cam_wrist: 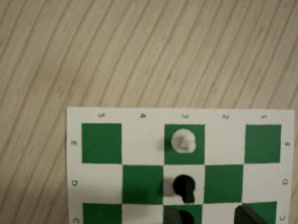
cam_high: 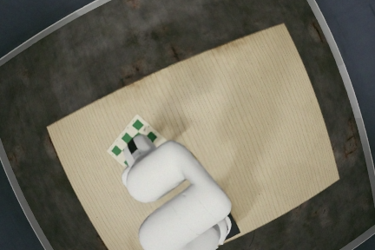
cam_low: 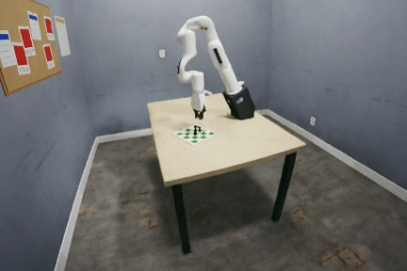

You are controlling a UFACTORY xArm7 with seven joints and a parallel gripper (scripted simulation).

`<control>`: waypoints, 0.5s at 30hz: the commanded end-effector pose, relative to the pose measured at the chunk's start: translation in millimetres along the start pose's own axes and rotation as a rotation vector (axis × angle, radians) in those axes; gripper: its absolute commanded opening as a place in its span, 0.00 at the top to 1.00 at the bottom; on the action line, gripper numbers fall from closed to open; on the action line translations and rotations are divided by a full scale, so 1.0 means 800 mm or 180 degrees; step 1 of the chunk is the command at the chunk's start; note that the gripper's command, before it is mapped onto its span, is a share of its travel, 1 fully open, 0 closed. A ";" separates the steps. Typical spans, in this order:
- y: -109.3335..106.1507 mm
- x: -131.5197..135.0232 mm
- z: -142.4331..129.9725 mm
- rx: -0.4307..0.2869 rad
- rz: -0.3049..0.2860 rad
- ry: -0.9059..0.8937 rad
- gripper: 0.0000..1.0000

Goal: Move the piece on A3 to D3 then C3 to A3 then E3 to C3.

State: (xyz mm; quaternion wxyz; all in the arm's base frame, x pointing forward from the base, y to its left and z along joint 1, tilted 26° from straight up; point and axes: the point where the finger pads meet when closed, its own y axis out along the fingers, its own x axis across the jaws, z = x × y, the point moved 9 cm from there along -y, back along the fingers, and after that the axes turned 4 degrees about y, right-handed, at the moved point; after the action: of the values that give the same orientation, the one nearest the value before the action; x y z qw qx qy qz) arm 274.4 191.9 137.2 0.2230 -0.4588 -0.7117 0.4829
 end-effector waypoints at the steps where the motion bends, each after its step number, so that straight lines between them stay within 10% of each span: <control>1: -0.004 0.000 -0.002 0.0041 0.0007 -0.0005 0.61; 8: -0.005 0.000 -0.002 0.0042 0.0006 -0.0005 0.61; 9: -0.005 0.000 -0.002 0.0042 0.0006 -0.0005 0.00; 15: -0.005 0.000 -0.002 0.0042 0.0006 -0.0005 0.00</control>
State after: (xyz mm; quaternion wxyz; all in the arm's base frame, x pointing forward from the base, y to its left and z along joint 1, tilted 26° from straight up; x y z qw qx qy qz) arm 273.3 192.1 140.5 0.2250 -0.4578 -0.7085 0.4876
